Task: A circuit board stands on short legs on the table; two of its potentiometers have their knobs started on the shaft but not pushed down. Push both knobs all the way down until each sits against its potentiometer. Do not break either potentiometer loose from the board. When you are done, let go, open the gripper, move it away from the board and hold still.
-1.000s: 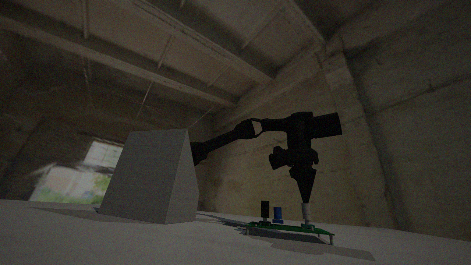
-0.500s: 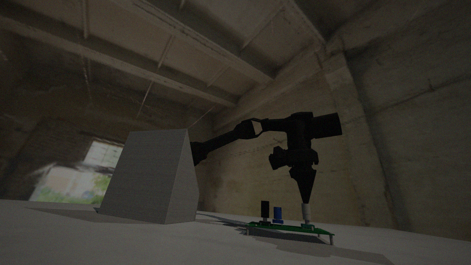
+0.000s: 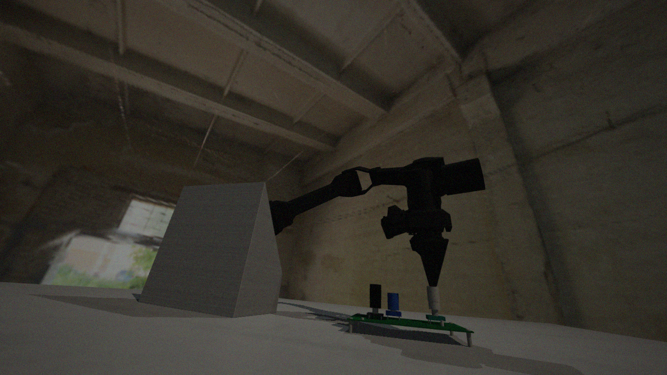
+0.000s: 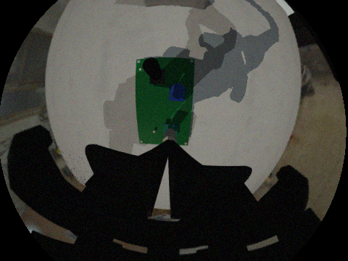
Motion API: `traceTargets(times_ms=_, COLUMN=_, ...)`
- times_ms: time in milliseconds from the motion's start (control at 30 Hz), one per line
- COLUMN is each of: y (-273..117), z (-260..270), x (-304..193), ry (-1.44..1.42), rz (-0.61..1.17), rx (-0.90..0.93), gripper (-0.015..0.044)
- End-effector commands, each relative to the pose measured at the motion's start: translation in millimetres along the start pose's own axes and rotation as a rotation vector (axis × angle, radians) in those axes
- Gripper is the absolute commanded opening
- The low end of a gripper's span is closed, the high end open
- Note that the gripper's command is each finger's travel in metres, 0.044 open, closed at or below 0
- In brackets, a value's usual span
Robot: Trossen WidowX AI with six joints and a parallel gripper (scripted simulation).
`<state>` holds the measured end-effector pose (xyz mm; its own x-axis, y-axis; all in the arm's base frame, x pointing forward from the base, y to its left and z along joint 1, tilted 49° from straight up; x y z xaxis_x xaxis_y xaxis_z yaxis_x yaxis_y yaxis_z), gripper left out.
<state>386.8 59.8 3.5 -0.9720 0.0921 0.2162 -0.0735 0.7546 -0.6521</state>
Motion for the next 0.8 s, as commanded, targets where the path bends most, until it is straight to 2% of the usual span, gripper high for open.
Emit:
traceTargets(times_ms=0, y=0, z=-1, x=-1, ry=-0.013, rz=-0.012, rx=0.006, gripper=0.0000)
traceTargets(times_ms=333, y=-16, z=-1, x=-1, ry=-0.013, rz=-0.012, rx=0.007, gripper=0.0000)
traceTargets(times_ms=633, y=-12, z=1, x=1, ry=-0.007, rz=-0.010, rx=0.003, gripper=0.0236)
traceTargets(times_ms=767, y=-24, z=20, x=32, ry=-0.007, rz=-0.007, rx=0.011, gripper=0.0341)
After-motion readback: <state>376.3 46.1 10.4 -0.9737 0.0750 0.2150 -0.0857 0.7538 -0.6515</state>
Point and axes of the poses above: the point midway between the two fingers, 35 mm back from their tips, its own y axis out along the fingers, its own z axis across the jaws, x = y × z, the point moved 3 cm from there along -y, back along the fingers, and after that the axes turned 13 degrees about y, right-handed, at the moved point
